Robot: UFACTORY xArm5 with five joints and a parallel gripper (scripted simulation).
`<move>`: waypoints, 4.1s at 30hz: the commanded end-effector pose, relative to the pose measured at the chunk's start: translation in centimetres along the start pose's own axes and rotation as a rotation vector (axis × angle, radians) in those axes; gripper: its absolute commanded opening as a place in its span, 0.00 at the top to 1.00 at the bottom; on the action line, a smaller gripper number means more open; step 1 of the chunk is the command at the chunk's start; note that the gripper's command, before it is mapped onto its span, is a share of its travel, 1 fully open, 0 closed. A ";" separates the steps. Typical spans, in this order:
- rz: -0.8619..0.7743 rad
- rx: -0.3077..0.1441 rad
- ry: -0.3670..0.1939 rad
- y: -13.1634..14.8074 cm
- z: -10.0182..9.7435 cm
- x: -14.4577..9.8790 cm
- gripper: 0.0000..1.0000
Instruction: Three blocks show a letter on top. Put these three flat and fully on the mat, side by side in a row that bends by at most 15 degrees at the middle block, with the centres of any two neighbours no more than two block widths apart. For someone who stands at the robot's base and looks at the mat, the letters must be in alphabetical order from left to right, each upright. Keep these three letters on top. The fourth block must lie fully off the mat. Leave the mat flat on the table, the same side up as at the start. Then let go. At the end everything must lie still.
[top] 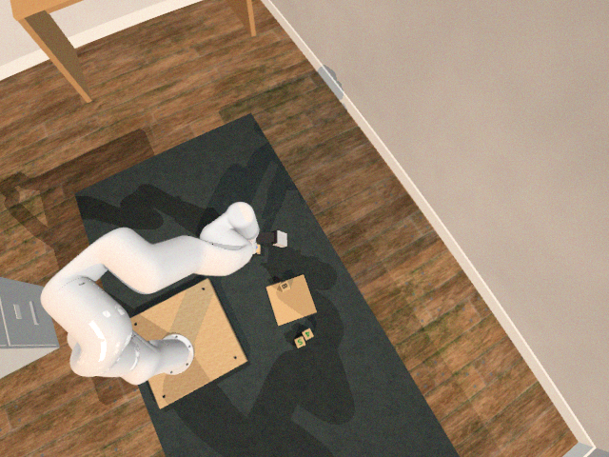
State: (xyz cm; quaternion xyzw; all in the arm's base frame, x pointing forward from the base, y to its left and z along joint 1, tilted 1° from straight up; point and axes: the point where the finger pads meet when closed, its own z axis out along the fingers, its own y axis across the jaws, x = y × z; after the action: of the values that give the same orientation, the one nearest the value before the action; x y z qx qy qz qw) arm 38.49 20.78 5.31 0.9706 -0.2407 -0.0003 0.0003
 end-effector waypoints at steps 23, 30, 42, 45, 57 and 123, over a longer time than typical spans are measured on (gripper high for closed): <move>0.000 0.003 0.002 -0.2 2.3 0.2 0.31; 0.000 0.003 0.002 -0.2 2.3 0.2 0.31; 0.000 0.003 0.002 -0.2 2.3 0.2 0.31; 0.000 0.003 0.002 -0.2 2.3 0.2 0.31; 0.000 0.003 0.002 -0.2 2.3 0.2 0.31; 0.000 0.003 0.002 -0.2 2.3 0.2 0.31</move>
State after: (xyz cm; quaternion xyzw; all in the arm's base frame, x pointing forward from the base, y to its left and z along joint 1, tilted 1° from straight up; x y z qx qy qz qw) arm 38.66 20.76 2.85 0.9706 -0.2407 -0.0002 0.0002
